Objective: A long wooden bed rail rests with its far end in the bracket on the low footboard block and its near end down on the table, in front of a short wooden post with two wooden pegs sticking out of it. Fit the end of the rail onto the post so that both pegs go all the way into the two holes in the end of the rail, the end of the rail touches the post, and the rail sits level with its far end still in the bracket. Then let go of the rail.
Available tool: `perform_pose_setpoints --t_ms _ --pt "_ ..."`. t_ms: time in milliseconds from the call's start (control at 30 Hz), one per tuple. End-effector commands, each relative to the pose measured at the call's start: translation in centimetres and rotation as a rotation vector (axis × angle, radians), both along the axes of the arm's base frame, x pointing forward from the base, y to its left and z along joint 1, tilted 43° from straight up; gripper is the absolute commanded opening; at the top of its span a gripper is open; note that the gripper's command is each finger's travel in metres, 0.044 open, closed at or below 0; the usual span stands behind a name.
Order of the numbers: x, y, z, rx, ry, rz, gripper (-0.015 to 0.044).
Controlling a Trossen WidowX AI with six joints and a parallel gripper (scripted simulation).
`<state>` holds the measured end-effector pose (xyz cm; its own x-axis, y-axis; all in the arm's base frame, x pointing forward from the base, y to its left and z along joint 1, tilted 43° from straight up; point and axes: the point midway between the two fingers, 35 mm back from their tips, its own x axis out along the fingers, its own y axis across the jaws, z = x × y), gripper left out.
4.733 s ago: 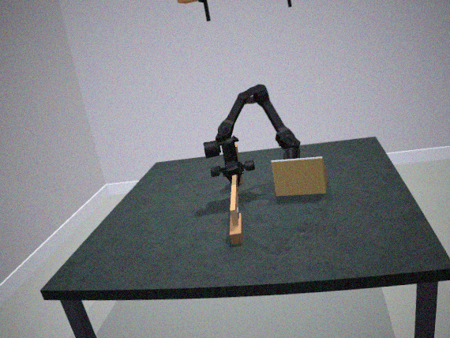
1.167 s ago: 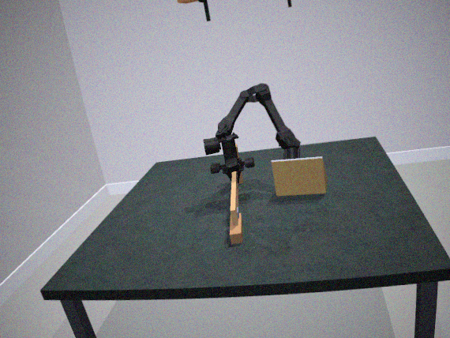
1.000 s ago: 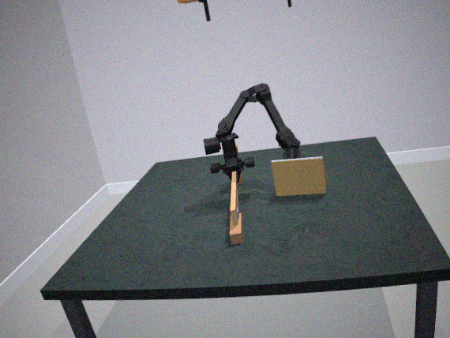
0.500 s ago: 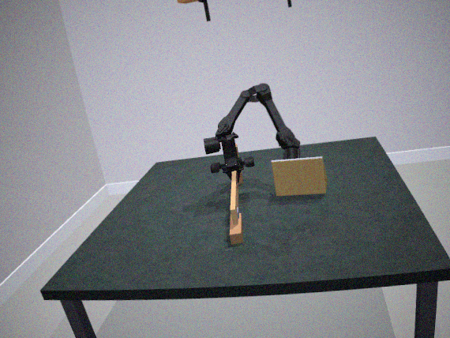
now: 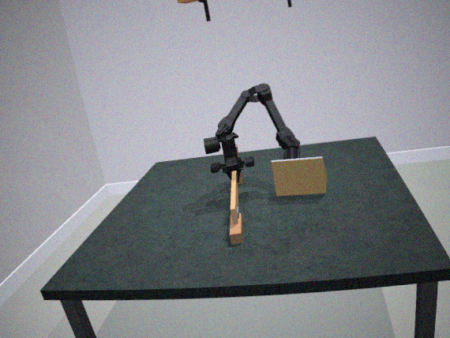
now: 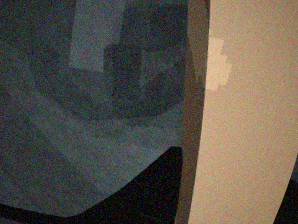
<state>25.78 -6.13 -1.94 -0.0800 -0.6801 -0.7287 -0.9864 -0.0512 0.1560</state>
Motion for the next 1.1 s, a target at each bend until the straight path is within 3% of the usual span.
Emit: perform_pose_setpoints --t_ms 0,1067 --pt "0.29 -0.02 0.32 0.000 -0.008 0.007 0.0000" --pt "0.48 -0.66 1.06 0.000 -0.008 0.007 0.0000"
